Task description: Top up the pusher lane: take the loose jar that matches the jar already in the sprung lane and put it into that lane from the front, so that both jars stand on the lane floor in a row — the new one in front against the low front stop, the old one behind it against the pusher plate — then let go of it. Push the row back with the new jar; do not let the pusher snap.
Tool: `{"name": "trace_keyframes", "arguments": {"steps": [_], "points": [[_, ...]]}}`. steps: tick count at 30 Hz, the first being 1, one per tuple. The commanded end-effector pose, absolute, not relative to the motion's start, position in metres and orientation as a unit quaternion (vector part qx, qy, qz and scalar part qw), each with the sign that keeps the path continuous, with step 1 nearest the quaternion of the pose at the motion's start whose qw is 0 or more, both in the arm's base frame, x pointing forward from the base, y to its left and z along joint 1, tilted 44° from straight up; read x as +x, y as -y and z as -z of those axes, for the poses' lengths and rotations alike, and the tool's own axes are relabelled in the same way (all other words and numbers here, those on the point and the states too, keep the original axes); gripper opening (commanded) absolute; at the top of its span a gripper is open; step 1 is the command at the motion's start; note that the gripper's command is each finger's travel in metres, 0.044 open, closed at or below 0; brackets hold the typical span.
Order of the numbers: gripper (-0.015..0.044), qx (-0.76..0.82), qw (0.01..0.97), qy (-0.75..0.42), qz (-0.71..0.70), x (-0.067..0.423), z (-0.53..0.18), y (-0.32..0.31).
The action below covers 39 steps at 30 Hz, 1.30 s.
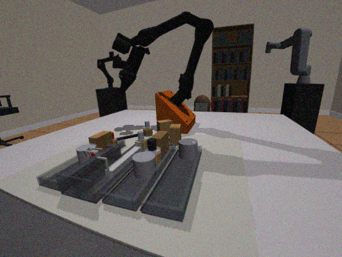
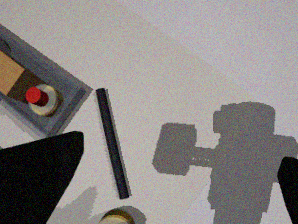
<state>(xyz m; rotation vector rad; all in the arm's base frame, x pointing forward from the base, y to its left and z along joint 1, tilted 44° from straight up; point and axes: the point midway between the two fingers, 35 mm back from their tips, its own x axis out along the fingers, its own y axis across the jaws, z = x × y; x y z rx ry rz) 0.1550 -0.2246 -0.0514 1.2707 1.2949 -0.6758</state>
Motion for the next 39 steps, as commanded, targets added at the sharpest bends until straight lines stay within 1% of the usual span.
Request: {"name": "trace_keyframes", "arguments": {"steps": [1,4,6,15,19,39], "points": [[0.044,0.546,0.538,-0.624,0.154,0.161,0.059,0.155],[0.044,0.549,0.511,-0.657,0.07,0.163,0.053,0.111],[0.044,0.55,0.503,-0.664,0.05,0.164,0.05,0.1],[0.044,0.55,0.503,-0.664,0.05,0.166,0.049,0.098],[0.044,0.551,0.503,-0.664,0.05,0.169,0.066,0.082],[0.044,0.551,0.503,-0.664,0.049,0.174,0.09,0.057]]}}
